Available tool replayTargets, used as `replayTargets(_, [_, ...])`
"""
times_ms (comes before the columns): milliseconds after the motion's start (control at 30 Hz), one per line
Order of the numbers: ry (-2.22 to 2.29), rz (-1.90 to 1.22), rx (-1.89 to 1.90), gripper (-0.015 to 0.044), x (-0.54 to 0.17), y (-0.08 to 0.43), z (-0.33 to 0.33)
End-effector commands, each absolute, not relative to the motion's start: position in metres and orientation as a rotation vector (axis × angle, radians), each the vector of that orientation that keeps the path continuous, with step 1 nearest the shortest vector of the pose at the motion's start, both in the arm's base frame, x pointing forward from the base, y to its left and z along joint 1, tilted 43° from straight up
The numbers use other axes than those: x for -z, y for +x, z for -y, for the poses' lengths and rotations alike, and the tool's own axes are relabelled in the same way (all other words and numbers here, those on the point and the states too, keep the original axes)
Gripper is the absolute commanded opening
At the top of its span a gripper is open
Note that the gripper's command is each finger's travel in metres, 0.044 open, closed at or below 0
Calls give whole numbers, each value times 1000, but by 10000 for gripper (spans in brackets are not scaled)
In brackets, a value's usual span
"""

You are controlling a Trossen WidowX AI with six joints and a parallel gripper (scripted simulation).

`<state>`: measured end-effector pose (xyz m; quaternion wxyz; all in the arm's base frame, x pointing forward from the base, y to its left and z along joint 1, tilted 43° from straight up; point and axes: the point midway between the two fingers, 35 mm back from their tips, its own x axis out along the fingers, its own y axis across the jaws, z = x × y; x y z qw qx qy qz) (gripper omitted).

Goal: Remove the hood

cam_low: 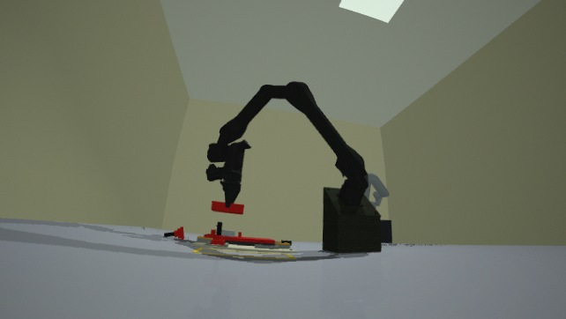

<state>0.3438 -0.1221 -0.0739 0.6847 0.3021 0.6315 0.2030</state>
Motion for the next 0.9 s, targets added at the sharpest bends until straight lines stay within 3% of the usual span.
replayTargets(0, [681,-1428,-459,0,69,345,111])
replayTargets(867, [675,-1439,-438,0,-11,350,33])
